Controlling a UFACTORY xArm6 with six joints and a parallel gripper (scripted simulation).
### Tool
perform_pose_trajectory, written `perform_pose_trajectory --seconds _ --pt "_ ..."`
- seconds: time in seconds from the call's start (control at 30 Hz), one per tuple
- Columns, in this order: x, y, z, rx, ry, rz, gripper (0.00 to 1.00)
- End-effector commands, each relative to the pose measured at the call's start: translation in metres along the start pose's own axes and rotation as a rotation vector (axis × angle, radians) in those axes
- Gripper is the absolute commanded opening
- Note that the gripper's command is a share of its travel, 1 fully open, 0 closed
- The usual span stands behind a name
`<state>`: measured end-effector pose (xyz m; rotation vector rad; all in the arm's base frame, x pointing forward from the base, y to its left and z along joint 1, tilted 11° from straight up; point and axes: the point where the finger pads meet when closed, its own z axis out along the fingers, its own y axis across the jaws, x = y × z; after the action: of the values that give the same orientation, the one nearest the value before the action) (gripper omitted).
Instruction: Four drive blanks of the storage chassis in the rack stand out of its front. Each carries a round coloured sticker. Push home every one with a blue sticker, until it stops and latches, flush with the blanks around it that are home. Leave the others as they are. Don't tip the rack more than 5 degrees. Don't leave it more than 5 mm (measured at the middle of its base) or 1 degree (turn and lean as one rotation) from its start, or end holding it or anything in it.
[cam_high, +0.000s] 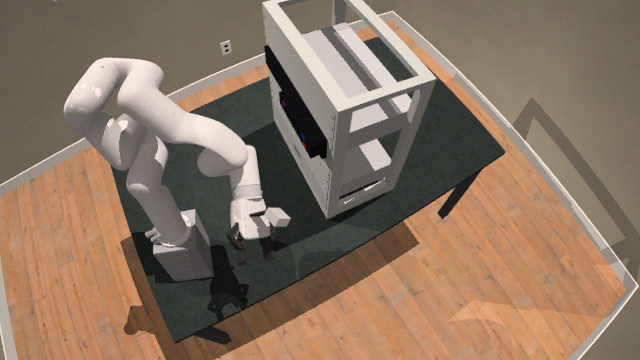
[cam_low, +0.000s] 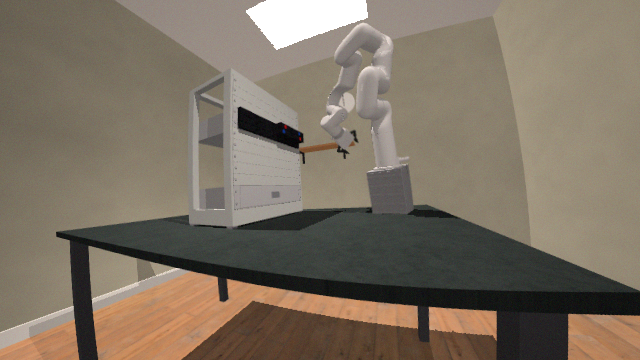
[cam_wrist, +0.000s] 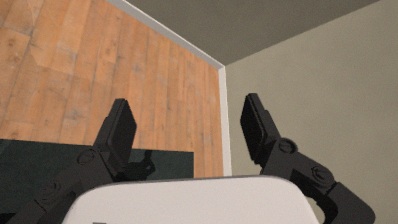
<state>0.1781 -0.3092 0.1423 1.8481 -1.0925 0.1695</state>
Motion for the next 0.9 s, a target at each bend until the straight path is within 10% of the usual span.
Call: perform_pose_trajectory --seconds 0.0,0.87 --pt "0.015 -0.007 -0.013 0.033 0.103 -0.050 1.00" --pt "0.068 -0.063 -0.131 0.211 0.723 -0.365 1.00"
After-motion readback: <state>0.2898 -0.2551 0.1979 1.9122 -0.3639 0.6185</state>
